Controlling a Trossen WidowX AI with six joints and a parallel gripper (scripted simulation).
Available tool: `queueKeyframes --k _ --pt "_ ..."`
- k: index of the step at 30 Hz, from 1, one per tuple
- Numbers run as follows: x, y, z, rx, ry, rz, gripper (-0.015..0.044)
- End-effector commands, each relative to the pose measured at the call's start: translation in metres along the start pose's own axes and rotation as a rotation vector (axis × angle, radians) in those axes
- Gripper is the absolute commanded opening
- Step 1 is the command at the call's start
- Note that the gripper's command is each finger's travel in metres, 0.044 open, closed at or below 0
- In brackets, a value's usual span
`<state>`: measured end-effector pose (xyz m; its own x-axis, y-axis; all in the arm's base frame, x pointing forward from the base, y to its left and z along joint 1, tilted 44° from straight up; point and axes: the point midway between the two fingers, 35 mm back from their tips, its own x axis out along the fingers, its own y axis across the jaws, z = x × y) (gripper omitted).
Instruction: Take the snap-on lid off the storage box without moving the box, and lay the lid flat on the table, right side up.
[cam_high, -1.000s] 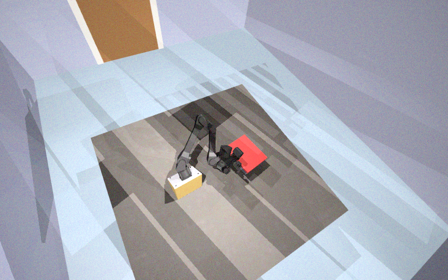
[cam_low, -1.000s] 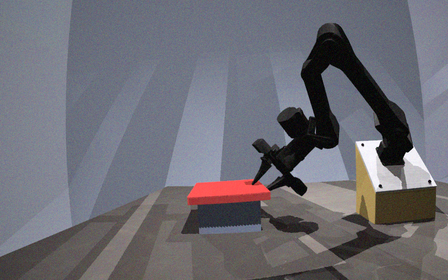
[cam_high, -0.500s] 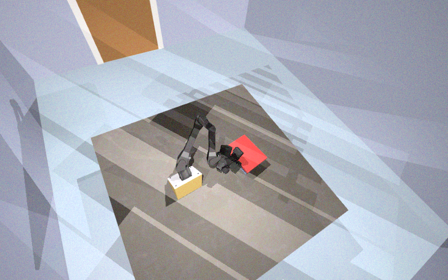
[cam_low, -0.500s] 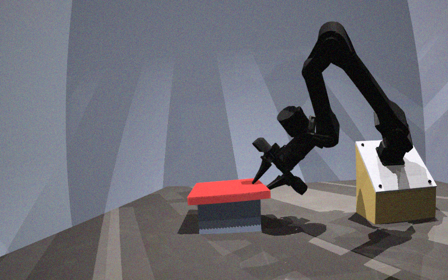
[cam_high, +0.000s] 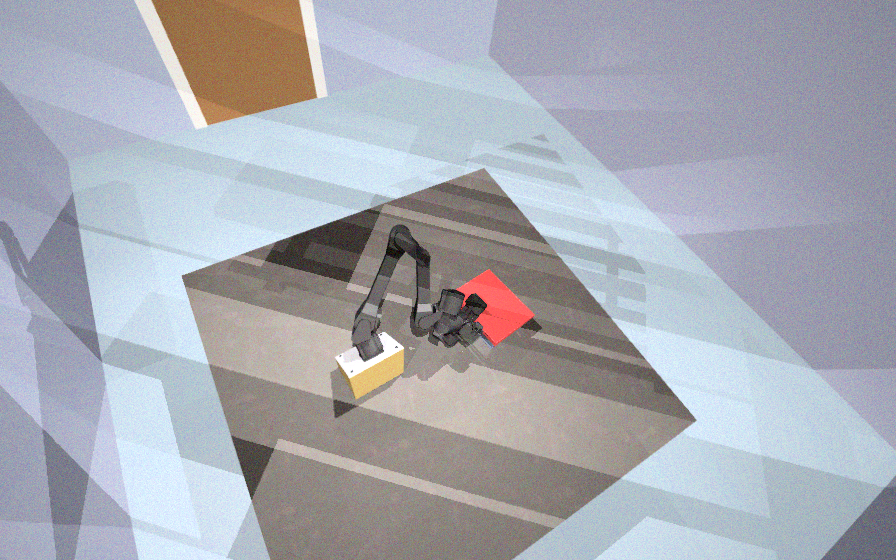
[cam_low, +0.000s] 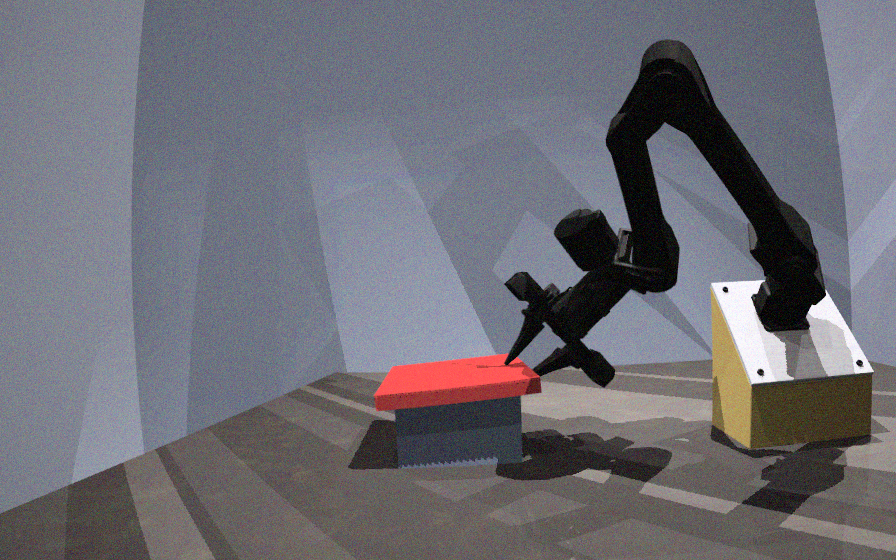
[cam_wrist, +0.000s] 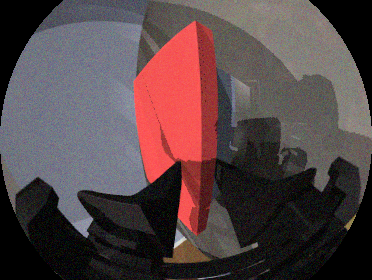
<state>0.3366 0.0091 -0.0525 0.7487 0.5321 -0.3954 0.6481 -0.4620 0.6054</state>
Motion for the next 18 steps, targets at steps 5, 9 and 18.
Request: queueKeyframes --k 5,9,18 --pt "-0.0026 0.0030 0.0002 -0.005 0.002 0.005 0.0000" --pt "-0.0032 0.0036 0.0002 -0.005 0.002 0.005 0.0000" --pt "-0.0032 0.0041 0.0003 -0.001 0.000 0.005 0.0000"
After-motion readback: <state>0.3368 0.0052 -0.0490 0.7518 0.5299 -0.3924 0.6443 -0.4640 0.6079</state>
